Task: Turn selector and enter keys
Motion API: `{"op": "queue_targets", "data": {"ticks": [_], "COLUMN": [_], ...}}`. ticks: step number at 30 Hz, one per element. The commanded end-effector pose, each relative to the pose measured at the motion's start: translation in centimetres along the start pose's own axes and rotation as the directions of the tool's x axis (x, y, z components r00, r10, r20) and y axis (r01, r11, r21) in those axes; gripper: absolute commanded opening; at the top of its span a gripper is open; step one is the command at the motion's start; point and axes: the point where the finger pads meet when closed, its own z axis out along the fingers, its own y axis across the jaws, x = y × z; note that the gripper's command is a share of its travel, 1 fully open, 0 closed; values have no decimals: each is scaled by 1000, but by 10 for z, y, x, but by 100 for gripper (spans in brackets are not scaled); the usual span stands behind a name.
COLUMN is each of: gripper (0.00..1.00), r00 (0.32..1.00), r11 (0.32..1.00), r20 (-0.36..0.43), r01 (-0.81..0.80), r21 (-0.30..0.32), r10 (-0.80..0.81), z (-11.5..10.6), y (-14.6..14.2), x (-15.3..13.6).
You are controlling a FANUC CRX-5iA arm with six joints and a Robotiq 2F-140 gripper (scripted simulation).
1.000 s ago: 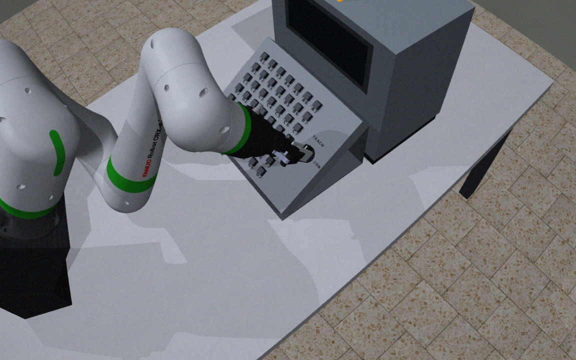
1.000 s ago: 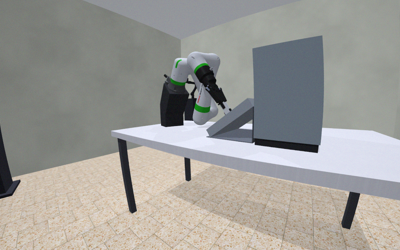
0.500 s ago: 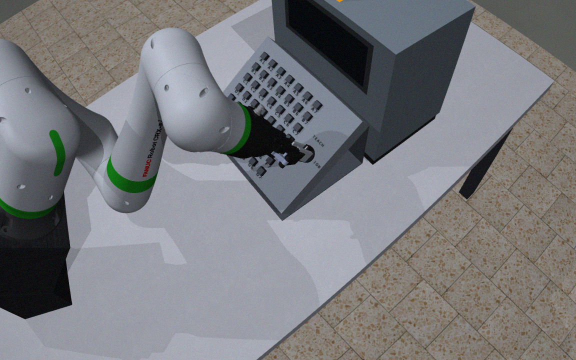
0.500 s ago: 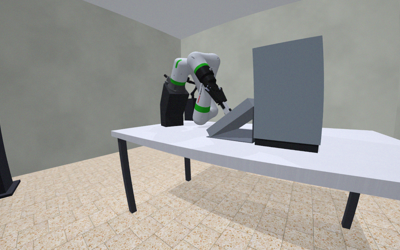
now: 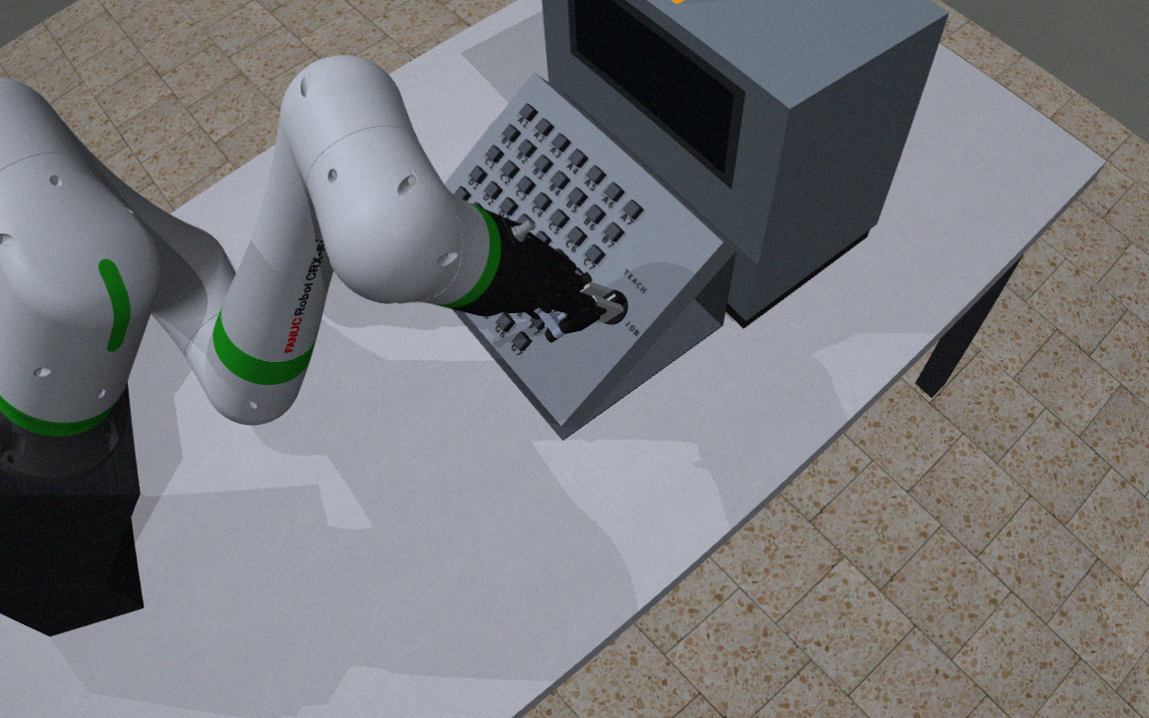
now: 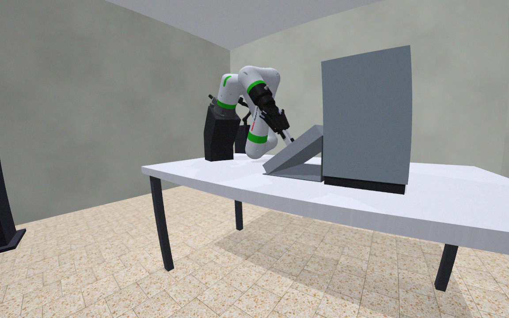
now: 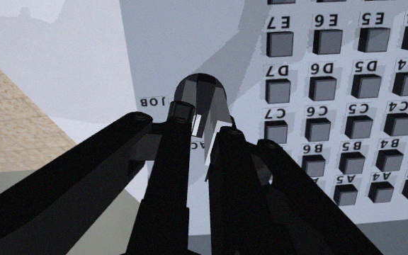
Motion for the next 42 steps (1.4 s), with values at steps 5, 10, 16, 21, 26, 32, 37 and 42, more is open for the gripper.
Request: {"op": "queue_targets", "data": {"ticks": [5,10,16,21,26,32,37,42], "gripper": [0,0,0,0,0,0,0,0], "r00": [977,952,872,778,712,576,467,392], "r11": [977,952,872,778,712,576,467,392], "r20": [0,0,0,0,0,0,0,0], "r01": [-212,-305,-490,-629,-702,-818,-884,-920], "r21": [0,0,0,0,0,0,0,0], "r10": [212,305,490,629,702,818,884,920], "z": [0,0,0,0,0,0,0,0], "y": [0,0,0,0,0,0,0,0], "x": [0,0,0,0,0,0,0,0]}}
